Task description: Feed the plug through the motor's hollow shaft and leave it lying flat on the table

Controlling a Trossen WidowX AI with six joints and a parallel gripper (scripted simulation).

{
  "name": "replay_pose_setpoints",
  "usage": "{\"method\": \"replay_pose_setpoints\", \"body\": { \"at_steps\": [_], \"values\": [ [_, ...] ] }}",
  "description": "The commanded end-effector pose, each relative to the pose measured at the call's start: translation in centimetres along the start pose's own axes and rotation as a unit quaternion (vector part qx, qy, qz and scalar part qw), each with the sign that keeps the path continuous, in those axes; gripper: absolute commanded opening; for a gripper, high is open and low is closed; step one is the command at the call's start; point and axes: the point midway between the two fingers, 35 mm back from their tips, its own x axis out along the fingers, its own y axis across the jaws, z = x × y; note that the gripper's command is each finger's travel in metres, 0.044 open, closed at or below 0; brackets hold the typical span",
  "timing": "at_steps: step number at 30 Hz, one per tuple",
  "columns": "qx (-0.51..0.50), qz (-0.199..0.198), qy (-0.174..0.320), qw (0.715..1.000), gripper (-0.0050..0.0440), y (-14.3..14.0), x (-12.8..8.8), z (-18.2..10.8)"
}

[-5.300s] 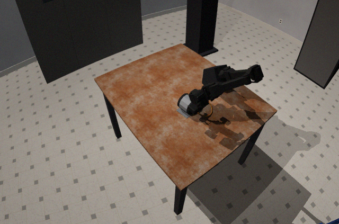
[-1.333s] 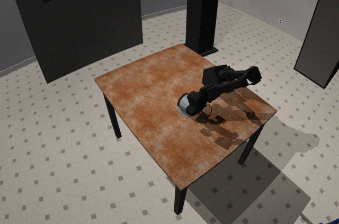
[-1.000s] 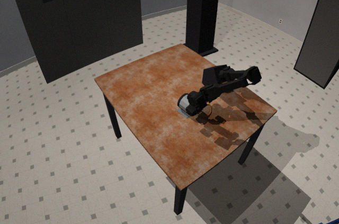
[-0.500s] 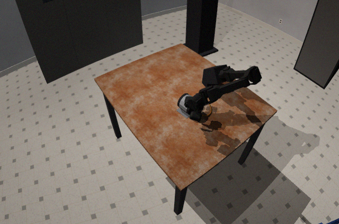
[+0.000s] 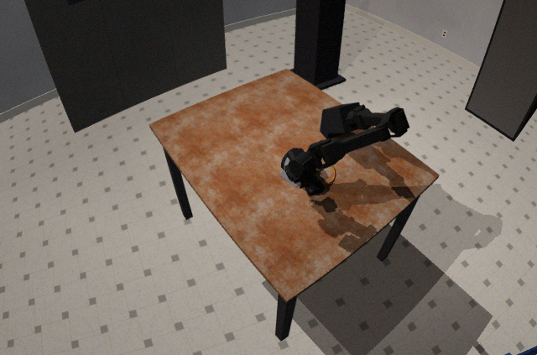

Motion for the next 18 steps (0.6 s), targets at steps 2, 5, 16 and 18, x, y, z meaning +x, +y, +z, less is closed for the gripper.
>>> {"method": "replay_pose_setpoints", "body": {
  "at_steps": [2, 5, 16, 18],
  "values": [
    [-0.096, -0.005, 0.014, 0.995, 0.016, -2.0, 0.2, 1.1],
    [-0.152, -0.004, 0.021, 0.988, 0.016, -3.0, 0.3, 1.7],
    [-0.334, 0.01, 0.042, 0.942, 0.016, -6.7, 0.5, 3.2],
    [-0.368, 0.014, 0.045, 0.929, 0.016, -7.4, 0.5, 3.5]
  ]
}}
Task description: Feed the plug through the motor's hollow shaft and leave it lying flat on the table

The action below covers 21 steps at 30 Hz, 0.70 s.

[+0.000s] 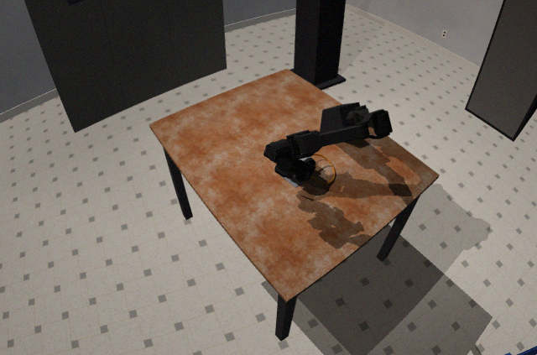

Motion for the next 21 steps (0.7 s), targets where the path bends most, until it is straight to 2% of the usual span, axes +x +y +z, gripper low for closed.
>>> {"method": "replay_pose_setpoints", "body": {
  "at_steps": [1, 7, 9, 11, 21],
  "values": [
    [-0.078, 0.01, 0.005, 0.997, 0.016, -1.7, 0.1, -0.5],
    [-0.187, 0.024, 0.006, 0.982, 0.016, -4.0, 0.1, -1.4],
    [-0.187, 0.024, 0.006, 0.982, 0.016, -4.0, 0.1, -1.4],
    [-0.247, 0.031, 0.004, 0.968, 0.016, -5.0, 0.1, -1.9],
    [-0.409, 0.062, -0.014, 0.91, 0.016, -8.3, 0.5, -4.4]
  ]
}}
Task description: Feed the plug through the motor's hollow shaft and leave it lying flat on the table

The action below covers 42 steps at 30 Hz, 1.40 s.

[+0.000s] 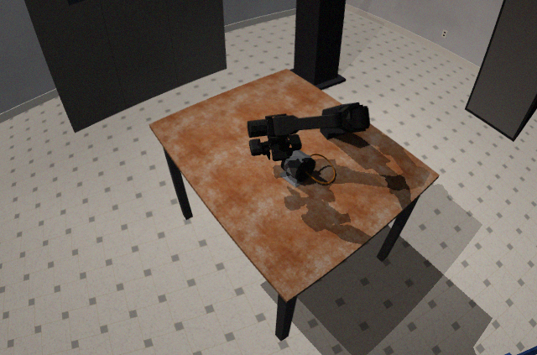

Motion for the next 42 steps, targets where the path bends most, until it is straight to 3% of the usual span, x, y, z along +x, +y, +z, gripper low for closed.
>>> {"method": "replay_pose_setpoints", "body": {
  "at_steps": [1, 6, 10, 18, 25, 31, 42],
  "values": [
    [-0.067, 0.016, -0.017, 0.998, 0.016, 0.2, 0.4, -2.1],
    [-0.12, 0.03, -0.036, 0.992, 0.016, 1.0, 1.0, -3.8],
    [-0.166, 0.041, -0.084, 0.982, 0.016, 2.3, 1.8, -6.0],
    [-0.263, 0.016, -0.163, 0.951, 0.016, 3.8, 2.6, -8.2],
    [-0.265, 0.015, -0.165, 0.95, 0.016, 3.9, 2.7, -8.1],
    [-0.265, 0.015, -0.165, 0.95, 0.016, 6.2, 3.5, -4.2],
    [-0.267, 0.018, -0.165, 0.949, 0.016, 5.9, 3.8, -4.5]
  ]
}}
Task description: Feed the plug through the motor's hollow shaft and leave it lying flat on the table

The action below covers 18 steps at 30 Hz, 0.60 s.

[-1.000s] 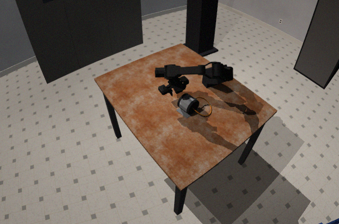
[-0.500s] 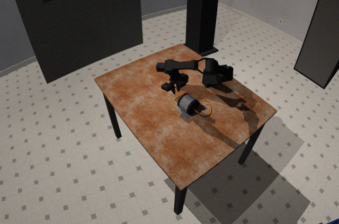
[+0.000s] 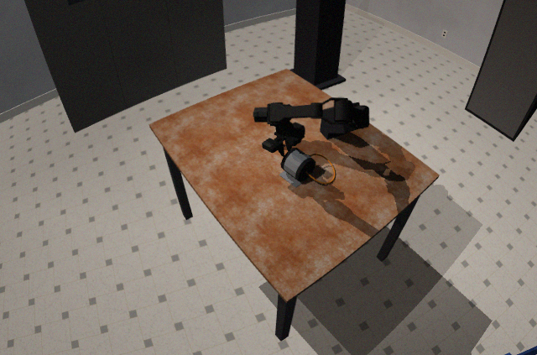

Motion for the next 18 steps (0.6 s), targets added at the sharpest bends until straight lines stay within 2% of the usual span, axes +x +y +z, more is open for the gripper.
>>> {"method": "replay_pose_setpoints", "body": {
  "at_steps": [1, 14, 15, 18],
  "values": [
    [0.001, 0.0, 0.0, 1.0, 0.016, 0.0, 0.5, 0.2],
    [0.003, -0.002, 0.0, 1.0, 0.016, 0.1, 1.7, 0.9],
    [0.002, 0.0, 0.0, 1.0, 0.0136, 0.1, 1.6, 0.7],
    [0.002, 0.0, 0.0, 1.0, 0.0116, 0.1, 1.6, 0.7]
  ]
}}
